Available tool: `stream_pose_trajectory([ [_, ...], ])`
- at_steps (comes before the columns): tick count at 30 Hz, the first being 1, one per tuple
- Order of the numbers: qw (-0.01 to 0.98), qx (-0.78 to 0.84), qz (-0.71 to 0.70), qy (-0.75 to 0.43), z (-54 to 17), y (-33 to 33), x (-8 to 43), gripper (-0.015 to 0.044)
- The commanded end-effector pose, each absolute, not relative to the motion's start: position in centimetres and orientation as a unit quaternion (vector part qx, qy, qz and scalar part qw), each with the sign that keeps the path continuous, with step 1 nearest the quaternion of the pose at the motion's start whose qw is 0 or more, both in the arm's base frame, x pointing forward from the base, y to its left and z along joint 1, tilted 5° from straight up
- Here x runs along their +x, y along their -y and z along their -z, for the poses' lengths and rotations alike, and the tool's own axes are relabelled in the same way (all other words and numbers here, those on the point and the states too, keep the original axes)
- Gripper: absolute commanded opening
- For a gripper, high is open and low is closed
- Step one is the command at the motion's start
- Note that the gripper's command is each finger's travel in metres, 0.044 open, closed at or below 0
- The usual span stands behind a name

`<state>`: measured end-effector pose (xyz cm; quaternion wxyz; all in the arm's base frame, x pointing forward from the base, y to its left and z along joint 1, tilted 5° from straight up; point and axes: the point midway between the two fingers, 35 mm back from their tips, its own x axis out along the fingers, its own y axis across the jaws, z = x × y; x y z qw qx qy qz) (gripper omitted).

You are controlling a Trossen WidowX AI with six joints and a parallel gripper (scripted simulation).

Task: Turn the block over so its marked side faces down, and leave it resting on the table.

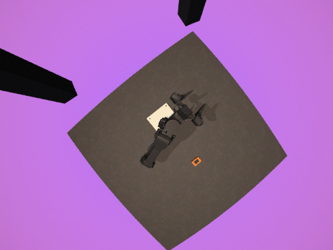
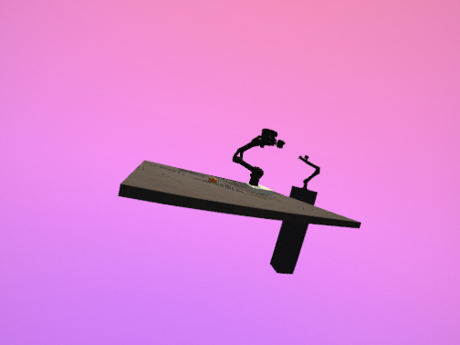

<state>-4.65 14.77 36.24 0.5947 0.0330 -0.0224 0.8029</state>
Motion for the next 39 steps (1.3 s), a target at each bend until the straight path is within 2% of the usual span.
stream_pose_trajectory([
  [1,0.597,0.03,-0.801,0.021,-36.2,-14.9,-4.6,0.0426],
  [2,0.605,0.021,-0.795,0.018,-36.1,-15.3,-4.5,0.044],
  [11,0.727,-0.123,-0.671,-0.078,-32.8,-22.0,0.4,0.044],
  [22,0.809,-0.213,-0.469,-0.283,-26.4,-25.3,12.9,0.044],
  [30,0.811,-0.195,-0.309,-0.456,-20.5,-21.5,23.3,0.044],
  [39,0.761,-0.099,-0.15,-0.624,-13.7,-11.8,31.9,0.044],
])
